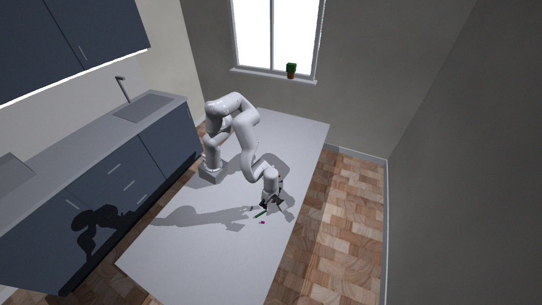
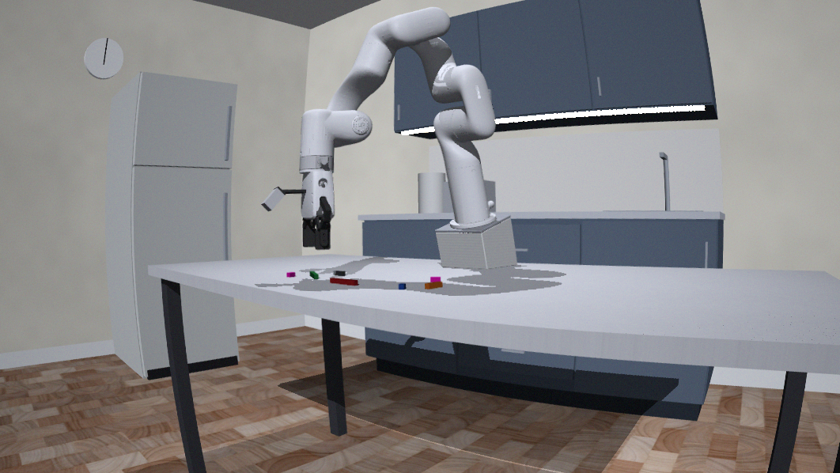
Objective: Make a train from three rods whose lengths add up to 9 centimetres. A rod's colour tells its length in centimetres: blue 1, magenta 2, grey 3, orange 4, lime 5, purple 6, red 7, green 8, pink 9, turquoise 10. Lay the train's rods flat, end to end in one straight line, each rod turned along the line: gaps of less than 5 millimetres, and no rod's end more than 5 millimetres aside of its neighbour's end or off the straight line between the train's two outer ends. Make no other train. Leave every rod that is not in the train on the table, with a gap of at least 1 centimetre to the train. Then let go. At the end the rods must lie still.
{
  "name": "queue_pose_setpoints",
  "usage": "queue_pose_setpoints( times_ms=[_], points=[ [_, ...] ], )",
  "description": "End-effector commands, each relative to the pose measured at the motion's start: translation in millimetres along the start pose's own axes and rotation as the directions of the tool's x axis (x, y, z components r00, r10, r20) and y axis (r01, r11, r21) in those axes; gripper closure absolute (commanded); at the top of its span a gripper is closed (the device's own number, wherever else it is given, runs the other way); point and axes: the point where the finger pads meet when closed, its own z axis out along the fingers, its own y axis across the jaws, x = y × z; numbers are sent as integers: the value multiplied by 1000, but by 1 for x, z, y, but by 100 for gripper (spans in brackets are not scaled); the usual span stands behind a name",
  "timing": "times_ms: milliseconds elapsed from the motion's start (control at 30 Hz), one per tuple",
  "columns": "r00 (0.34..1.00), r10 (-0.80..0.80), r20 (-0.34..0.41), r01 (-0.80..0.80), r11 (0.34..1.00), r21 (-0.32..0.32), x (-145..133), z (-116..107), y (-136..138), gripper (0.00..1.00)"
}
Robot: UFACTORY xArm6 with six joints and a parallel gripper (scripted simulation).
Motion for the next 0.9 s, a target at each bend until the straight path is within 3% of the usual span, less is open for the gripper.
queue_pose_setpoints(
  times_ms=[0,33,567,867],
  points=[
    [994,-107,0,107,994,22,3,-1,-4,0],
    [981,-192,-2,192,981,22,4,-1,-7,0],
    [830,-557,-10,557,830,18,9,-2,-20,0],
    [625,-781,-15,781,625,12,12,-2,-31,0]
  ],
)
